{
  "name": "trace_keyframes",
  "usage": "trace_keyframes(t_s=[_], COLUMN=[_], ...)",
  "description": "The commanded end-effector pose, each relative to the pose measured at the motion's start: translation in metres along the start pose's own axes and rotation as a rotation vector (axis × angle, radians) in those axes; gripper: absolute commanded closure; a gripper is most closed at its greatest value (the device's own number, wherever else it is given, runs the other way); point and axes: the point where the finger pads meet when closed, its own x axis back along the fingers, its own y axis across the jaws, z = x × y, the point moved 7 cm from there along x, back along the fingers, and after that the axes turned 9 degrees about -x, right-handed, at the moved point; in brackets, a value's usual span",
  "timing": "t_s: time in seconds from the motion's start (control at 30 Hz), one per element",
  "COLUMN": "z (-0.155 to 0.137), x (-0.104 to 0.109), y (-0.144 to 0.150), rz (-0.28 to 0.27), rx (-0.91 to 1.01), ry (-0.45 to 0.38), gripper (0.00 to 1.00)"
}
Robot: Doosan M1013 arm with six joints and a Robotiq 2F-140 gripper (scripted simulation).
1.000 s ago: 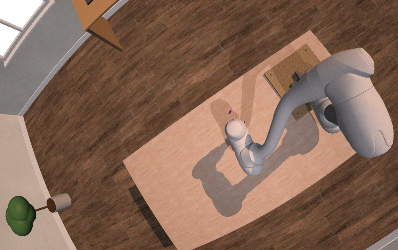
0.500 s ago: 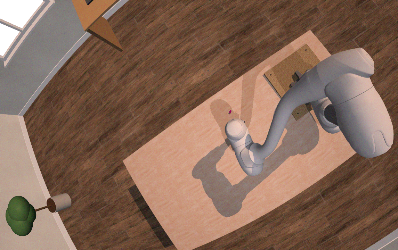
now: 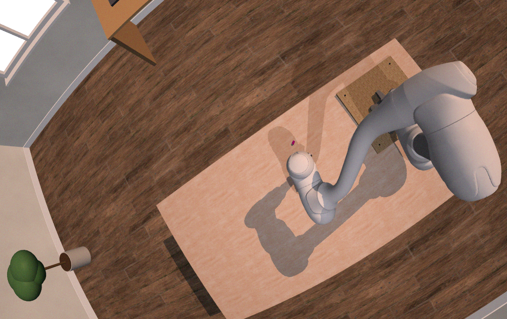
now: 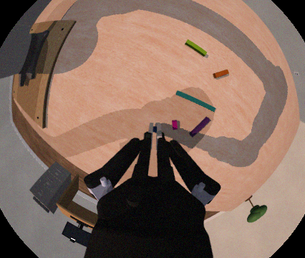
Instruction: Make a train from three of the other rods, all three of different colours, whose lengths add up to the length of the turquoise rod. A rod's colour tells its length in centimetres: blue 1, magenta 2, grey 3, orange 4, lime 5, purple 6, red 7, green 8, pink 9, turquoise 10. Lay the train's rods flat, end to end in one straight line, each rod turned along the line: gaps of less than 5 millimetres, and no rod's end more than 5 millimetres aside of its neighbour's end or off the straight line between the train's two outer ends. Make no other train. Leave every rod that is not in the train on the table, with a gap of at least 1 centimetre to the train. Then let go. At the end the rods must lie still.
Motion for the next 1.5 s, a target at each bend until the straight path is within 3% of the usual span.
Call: trace_keyframes(t_s=[0.0, 1.47], z=[0.0, 0.0], x=[0.0, -0.012], y=[0.0, 0.0], rz=[0.0, 0.0], rx=[0.0, 0.0], ry=[0.0, 0.0], gripper=[0.97, 0.97])
